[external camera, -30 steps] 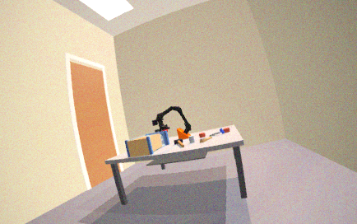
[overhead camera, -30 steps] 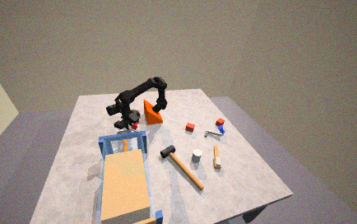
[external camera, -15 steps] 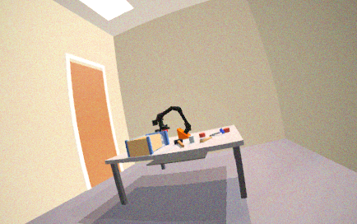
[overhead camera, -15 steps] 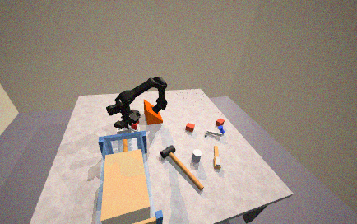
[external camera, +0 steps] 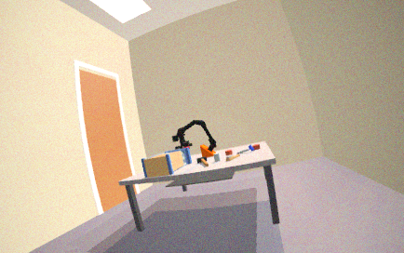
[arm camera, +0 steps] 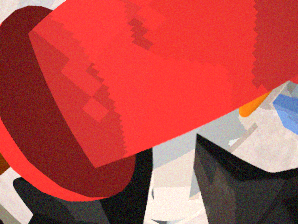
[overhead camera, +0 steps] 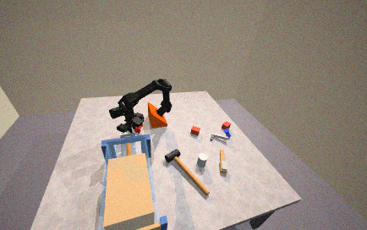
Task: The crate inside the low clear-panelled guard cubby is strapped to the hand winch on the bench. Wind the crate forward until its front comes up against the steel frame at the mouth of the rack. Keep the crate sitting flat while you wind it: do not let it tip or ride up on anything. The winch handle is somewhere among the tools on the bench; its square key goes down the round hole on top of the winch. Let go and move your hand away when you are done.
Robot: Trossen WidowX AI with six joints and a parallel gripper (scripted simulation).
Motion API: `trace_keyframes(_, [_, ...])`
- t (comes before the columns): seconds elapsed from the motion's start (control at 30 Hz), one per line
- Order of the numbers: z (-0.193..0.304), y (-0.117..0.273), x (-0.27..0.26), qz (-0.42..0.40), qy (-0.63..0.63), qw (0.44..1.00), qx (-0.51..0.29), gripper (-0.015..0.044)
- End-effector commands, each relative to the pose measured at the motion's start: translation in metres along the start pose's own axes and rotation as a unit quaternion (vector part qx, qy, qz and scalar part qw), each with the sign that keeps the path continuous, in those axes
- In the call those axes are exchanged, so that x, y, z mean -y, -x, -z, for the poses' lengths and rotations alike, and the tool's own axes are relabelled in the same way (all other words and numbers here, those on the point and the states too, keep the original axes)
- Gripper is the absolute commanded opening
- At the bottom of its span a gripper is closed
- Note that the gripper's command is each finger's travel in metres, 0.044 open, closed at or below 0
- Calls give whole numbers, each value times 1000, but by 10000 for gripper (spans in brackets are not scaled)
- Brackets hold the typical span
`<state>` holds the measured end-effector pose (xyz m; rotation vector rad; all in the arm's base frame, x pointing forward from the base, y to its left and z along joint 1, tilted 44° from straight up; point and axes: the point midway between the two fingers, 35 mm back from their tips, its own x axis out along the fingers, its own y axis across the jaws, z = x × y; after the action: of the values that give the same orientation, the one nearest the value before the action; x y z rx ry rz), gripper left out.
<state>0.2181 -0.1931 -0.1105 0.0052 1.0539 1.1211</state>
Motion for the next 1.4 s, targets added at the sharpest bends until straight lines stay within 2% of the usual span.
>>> trace_keyframes(0.0, [0,-4,1,-3,-4,1000,-2,0])
trace_keyframes(0.83, [0,-4,-1,-5,13,1000,-2,0])
trace_keyframes(1.37, [0,-4,3,0,-31,1000,-2,0])
